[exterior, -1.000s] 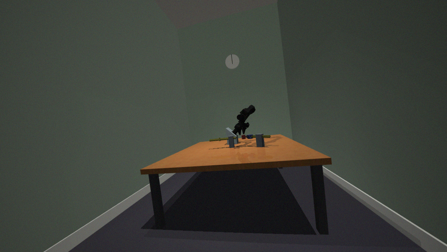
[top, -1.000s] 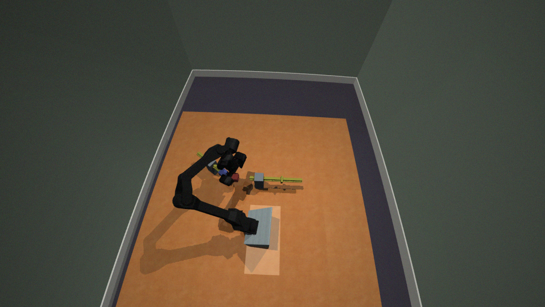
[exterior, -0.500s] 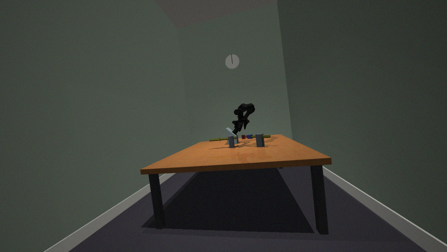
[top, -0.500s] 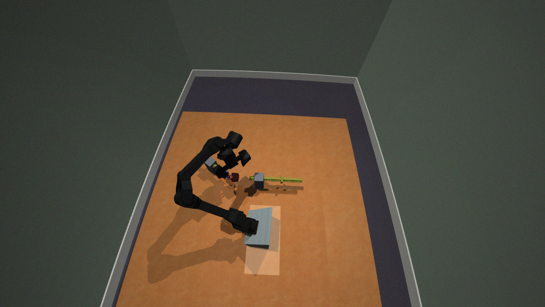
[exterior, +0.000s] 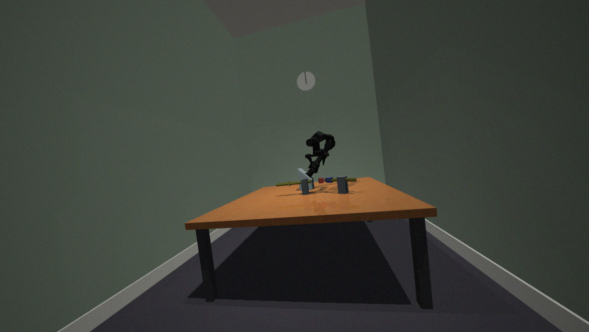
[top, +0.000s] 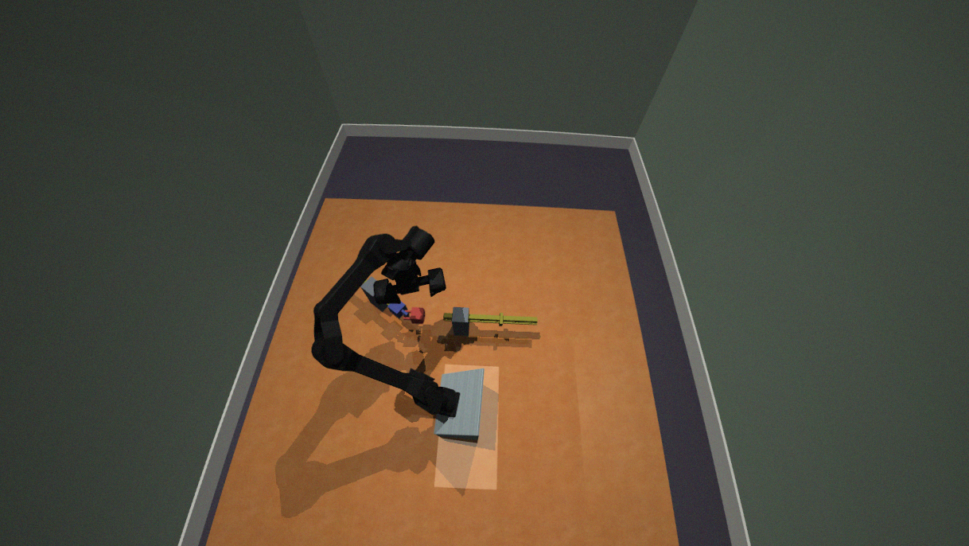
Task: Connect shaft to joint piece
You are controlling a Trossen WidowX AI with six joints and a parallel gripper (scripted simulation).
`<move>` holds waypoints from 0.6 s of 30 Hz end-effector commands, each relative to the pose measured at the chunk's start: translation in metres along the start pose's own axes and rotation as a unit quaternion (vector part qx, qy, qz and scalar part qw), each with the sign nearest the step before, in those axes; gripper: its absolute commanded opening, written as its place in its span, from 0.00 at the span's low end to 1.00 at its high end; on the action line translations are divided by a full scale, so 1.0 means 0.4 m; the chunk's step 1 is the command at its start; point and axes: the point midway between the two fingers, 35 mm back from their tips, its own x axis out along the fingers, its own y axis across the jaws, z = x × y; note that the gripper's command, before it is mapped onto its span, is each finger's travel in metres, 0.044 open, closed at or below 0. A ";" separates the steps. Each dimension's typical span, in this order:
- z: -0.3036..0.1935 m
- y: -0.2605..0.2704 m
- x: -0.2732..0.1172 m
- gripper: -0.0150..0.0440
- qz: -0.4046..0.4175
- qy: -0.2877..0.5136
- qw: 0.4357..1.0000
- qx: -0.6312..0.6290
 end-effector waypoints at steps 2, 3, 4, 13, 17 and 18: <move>0.001 -0.004 -0.003 1.00 0.001 0.001 1.000 0.005; 0.001 -0.006 -0.001 1.00 0.003 0.001 1.000 0.013; 0.000 -0.010 0.001 1.00 0.005 0.002 1.000 0.026; -0.005 -0.052 0.025 1.00 0.033 0.008 0.984 0.175; -0.008 -0.069 0.036 1.00 0.046 0.013 0.970 0.239; -0.009 -0.073 0.039 1.00 0.050 0.014 0.965 0.256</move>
